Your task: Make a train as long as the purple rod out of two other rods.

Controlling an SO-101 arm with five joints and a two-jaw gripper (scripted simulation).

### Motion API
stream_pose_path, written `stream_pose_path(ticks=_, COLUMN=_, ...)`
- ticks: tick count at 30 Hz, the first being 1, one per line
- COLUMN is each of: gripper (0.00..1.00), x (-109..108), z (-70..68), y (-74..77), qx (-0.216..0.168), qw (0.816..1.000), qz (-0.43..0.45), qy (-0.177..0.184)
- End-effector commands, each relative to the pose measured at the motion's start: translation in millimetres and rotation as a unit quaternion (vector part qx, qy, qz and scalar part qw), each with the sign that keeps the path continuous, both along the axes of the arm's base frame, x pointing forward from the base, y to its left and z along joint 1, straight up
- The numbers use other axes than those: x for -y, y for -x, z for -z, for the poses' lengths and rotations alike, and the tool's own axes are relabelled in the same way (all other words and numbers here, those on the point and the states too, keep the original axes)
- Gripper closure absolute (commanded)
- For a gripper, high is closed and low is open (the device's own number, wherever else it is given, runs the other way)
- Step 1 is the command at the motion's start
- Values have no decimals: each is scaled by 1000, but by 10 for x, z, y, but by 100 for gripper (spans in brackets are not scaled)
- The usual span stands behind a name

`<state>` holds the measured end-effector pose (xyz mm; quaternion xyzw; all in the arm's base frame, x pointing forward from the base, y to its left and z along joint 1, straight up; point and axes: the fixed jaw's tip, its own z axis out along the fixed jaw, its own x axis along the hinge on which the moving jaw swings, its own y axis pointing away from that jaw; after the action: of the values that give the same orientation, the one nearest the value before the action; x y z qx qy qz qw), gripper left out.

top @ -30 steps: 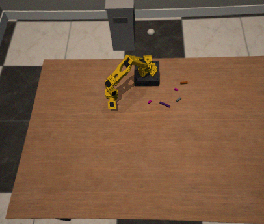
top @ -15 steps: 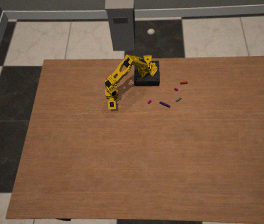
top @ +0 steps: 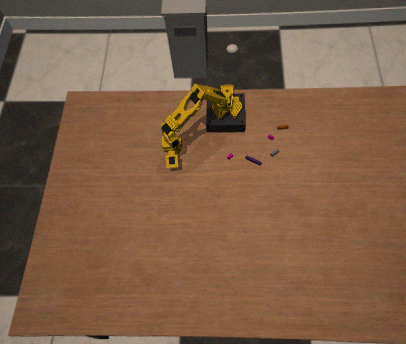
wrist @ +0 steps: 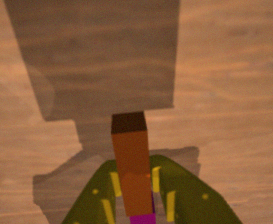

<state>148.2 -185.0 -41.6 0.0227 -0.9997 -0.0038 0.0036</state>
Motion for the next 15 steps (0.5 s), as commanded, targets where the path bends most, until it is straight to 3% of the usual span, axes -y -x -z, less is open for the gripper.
stream_pose_path(ticks=1, gripper=100, x=25, z=-21, y=7, qx=4, qw=1000, qz=2, qy=4)
stream_pose_path(ticks=15, gripper=100, x=46, z=-48, y=-17, qx=8, qw=1000, qz=2, qy=10)
